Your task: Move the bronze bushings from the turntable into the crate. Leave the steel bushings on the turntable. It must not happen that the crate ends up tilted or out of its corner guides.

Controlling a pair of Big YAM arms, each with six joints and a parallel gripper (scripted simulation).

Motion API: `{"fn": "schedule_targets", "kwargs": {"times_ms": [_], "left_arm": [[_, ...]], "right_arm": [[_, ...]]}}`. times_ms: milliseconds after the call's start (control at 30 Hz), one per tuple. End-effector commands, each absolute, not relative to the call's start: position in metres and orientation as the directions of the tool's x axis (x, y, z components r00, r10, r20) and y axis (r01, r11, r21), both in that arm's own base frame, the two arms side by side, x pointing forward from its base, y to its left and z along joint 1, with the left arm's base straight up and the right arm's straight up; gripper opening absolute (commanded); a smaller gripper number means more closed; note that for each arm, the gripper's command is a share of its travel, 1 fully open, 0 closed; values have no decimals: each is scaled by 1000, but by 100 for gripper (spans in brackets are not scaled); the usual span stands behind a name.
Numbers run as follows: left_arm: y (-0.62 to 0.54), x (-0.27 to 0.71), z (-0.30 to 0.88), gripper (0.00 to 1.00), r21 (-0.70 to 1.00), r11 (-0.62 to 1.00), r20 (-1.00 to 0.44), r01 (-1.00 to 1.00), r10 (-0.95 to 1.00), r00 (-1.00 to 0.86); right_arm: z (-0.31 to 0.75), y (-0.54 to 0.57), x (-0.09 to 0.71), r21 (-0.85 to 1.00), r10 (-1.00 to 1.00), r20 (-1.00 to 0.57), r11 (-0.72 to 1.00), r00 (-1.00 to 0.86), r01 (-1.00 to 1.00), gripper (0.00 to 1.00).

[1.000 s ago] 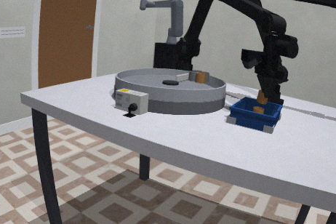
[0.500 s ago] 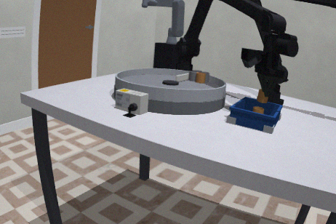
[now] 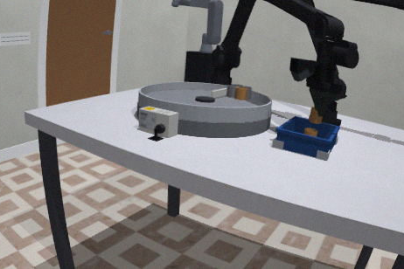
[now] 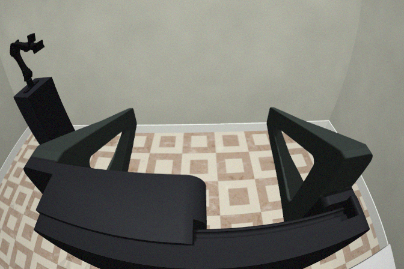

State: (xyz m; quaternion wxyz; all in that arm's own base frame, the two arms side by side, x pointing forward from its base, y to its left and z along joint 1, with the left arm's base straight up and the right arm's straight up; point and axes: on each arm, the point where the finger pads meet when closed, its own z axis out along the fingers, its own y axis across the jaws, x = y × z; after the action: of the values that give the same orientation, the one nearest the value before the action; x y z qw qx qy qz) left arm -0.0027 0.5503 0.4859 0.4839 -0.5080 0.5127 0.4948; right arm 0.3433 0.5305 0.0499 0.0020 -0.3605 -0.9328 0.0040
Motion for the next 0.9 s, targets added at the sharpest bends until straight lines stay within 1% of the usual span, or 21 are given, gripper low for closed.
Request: {"fn": "schedule_targets", "kwargs": {"times_ms": [0, 867], "left_arm": [[545, -6, 501, 100, 0, -11, -1000, -1000, 0, 0], [545, -6, 501, 100, 0, -11, -1000, -1000, 0, 0]], "right_arm": [[65, 545, 345, 33, 667, 7, 744, -745, 667, 0], [59, 539, 342, 20, 667, 5, 745, -745, 667, 0]]}}
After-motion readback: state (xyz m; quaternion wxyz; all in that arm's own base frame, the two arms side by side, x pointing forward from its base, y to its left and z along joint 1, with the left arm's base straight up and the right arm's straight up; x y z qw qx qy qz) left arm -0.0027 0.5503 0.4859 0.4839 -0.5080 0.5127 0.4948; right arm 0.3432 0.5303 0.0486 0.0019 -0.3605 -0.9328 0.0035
